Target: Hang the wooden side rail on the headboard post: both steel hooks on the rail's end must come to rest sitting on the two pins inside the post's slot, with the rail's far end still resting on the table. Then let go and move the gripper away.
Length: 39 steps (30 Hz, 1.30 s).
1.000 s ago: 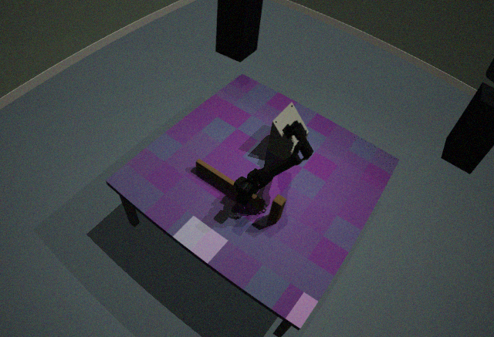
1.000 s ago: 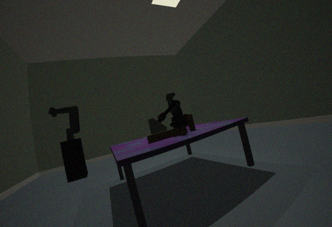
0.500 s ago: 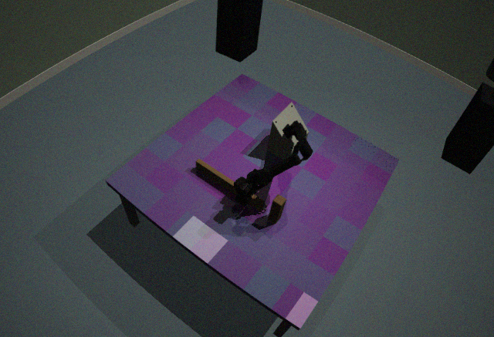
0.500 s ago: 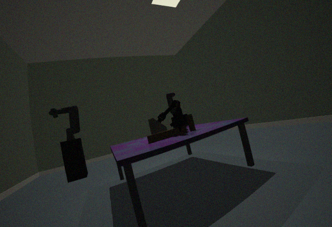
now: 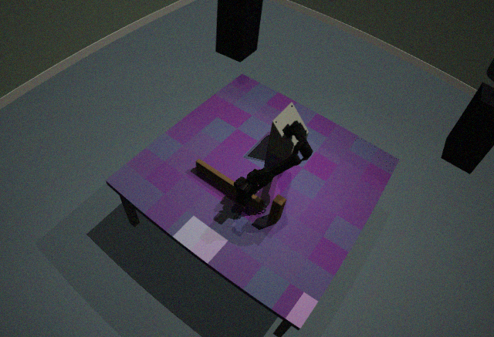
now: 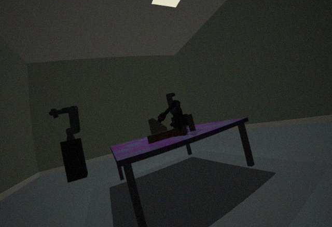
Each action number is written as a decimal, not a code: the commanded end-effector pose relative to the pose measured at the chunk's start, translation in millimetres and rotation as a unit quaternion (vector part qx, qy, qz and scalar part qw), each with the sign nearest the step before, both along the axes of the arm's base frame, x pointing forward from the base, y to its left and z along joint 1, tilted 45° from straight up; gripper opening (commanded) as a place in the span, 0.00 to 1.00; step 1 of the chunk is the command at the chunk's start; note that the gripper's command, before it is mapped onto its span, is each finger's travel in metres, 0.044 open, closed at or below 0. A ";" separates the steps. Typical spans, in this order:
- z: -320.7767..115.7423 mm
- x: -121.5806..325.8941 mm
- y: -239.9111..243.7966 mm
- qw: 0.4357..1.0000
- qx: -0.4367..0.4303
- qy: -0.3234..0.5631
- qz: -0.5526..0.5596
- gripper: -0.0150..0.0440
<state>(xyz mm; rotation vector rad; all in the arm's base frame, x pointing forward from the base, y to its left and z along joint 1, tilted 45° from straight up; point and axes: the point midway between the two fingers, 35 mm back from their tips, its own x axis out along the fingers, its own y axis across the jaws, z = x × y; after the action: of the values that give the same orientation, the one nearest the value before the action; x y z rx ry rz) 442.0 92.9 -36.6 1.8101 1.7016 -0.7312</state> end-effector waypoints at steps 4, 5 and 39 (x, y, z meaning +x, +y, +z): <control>1.8 -0.4 -2.0 1.000 0.001 0.006 -0.005 0.25; 1.9 -0.5 -2.2 1.000 0.001 0.006 -0.005 0.25; 5.9 -0.7 -6.2 1.000 0.001 0.006 -0.005 0.25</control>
<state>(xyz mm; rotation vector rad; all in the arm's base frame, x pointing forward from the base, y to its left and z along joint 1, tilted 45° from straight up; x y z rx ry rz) 439.7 93.0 -34.7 1.8038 1.7137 -0.7409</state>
